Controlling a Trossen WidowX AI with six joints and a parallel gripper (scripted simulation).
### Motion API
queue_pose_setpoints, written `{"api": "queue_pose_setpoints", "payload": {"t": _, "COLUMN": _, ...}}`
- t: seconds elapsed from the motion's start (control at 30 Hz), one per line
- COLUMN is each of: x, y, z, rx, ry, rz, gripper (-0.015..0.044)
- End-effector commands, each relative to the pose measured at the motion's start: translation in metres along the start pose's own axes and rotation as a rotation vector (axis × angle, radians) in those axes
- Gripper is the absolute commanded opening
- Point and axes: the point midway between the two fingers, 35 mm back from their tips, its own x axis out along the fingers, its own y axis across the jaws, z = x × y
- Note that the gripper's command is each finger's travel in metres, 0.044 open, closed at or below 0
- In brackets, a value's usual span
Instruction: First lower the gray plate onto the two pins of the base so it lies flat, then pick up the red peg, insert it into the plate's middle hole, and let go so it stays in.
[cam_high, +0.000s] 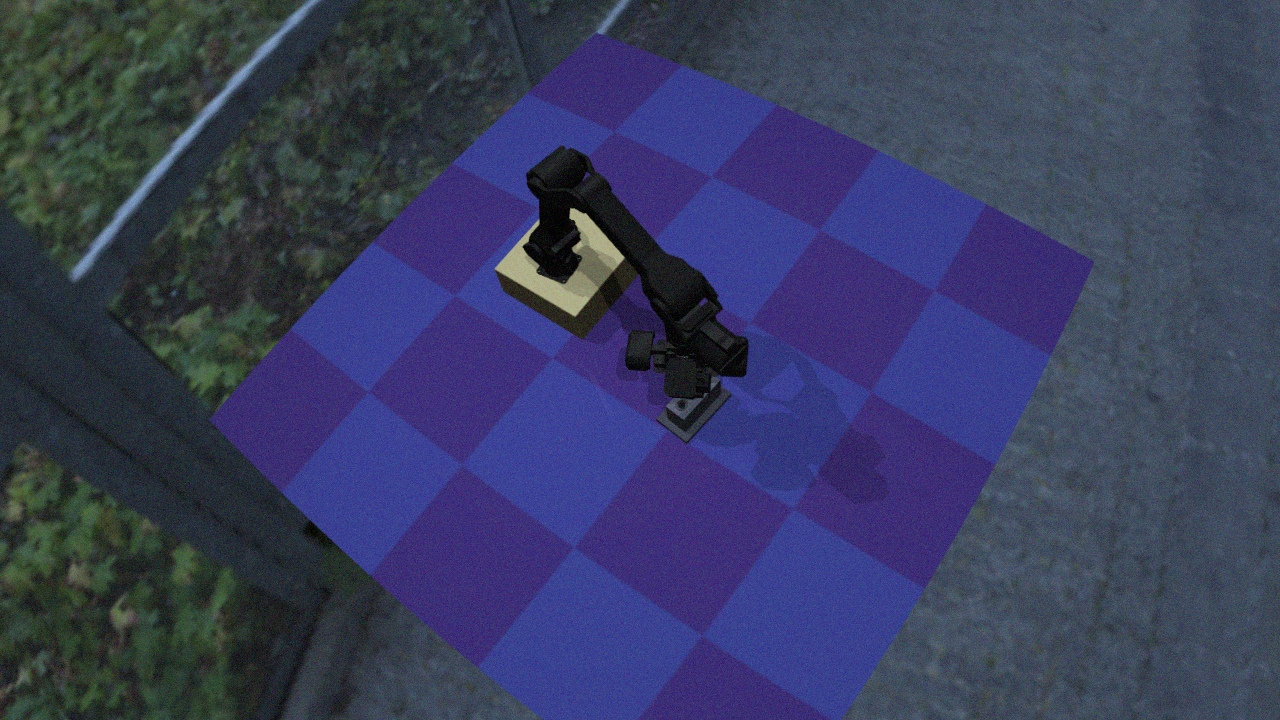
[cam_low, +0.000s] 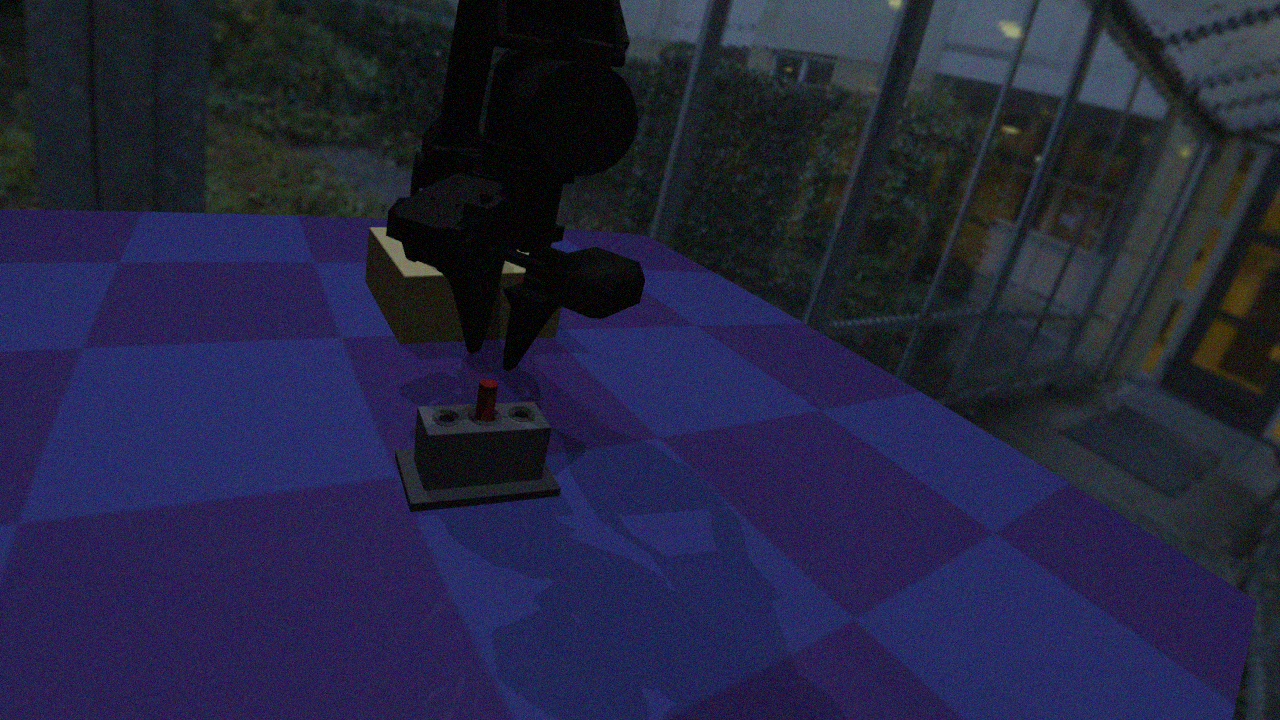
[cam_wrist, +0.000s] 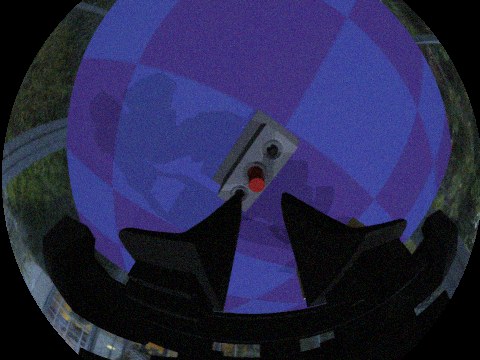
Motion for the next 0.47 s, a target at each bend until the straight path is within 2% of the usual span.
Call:
{"api": "queue_pose_setpoints", "payload": {"t": 0.0, "x": -0.0037, "y": 0.0, "z": 0.0, "rx": 0.001, "ry": -0.004, "rz": 0.001, "gripper": 0.015}}
{"api": "queue_pose_setpoints", "payload": {"t": 0.43, "x": -0.0116, "y": -0.0011, "z": -0.0028, "rx": 0.001, "ry": -0.004, "rz": 0.001, "gripper": 0.015}}
